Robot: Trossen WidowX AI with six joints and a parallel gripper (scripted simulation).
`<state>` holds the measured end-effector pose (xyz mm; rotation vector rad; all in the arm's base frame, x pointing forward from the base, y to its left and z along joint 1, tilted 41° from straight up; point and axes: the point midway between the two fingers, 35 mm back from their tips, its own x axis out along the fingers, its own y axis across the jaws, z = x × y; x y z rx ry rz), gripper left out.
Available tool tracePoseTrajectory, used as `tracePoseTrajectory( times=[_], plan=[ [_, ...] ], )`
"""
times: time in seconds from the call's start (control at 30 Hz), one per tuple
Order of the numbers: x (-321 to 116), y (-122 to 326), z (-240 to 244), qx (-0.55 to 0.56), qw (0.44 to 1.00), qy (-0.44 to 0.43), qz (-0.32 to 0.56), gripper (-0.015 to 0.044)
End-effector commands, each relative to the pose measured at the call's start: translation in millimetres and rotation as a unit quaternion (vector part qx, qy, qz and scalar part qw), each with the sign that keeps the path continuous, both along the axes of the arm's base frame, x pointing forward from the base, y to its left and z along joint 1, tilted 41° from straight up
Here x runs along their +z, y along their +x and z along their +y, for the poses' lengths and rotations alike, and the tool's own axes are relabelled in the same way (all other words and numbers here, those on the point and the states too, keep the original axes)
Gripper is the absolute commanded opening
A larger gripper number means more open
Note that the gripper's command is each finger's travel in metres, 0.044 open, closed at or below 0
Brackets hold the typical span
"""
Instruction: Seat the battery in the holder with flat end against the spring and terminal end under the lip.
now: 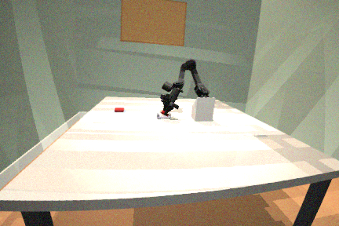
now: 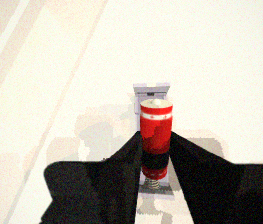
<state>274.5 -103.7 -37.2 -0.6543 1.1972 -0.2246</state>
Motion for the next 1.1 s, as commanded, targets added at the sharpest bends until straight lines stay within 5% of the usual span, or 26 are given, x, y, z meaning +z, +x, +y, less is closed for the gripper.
tracePoseTrajectory(
  times=[0.0, 1.07],
  plan=[
    [-2.3, -7.9, -0.3, 0.000, 1.000, -0.001, 0.010, 0.0085],
    [-2.4, -9.3, -0.4, -0.002, 1.000, 0.001, 0.015, 0.0085]
  ],
)
